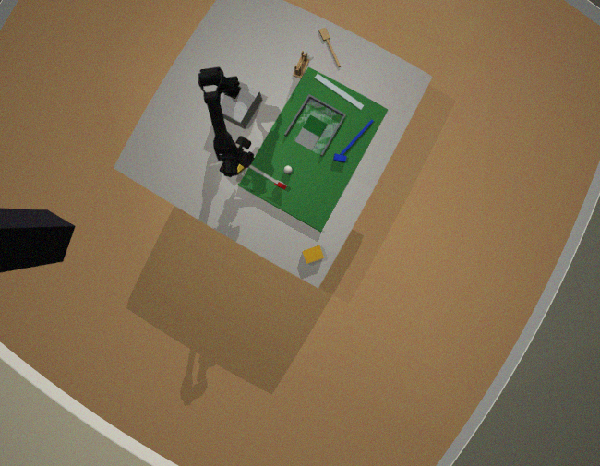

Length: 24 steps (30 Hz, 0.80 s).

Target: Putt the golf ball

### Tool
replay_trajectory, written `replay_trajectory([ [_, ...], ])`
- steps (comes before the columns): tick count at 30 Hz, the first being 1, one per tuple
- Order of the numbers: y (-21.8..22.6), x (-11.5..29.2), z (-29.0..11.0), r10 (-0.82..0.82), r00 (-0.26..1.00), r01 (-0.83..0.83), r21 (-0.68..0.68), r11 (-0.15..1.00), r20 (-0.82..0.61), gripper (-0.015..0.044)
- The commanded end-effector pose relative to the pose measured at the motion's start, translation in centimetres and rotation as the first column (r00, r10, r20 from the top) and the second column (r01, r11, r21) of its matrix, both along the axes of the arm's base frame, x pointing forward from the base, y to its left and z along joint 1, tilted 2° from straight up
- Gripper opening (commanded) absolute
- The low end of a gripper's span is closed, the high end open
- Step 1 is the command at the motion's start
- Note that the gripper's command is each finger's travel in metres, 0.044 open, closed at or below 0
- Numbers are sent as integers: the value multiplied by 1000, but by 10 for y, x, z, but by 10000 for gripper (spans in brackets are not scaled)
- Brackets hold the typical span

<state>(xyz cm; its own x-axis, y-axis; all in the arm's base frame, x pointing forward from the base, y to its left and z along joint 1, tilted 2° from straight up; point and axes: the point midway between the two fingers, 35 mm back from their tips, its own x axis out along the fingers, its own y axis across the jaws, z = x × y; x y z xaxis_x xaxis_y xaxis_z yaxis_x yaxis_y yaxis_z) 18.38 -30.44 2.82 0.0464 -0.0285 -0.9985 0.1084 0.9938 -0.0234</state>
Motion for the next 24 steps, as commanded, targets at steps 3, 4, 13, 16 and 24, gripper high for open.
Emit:
replay_trajectory([
  [3, -8, -1, 2, 0, 1000, 0, -6, 1000, 2, 0],
  [4, -8, -1, 2, 0, 1000, 0, -6, 1000, 2, 0],
  [13, 43, 12, 2, -1, 1000, 1, 2, 1000, 1, 0],
  [16, 84, 16, 1, 0, 1000, 0, 4, 1000, 3, 0],
  [24, 130, 13, -3, 0, 1000, 0, 7, 1000, 4, 0],
])
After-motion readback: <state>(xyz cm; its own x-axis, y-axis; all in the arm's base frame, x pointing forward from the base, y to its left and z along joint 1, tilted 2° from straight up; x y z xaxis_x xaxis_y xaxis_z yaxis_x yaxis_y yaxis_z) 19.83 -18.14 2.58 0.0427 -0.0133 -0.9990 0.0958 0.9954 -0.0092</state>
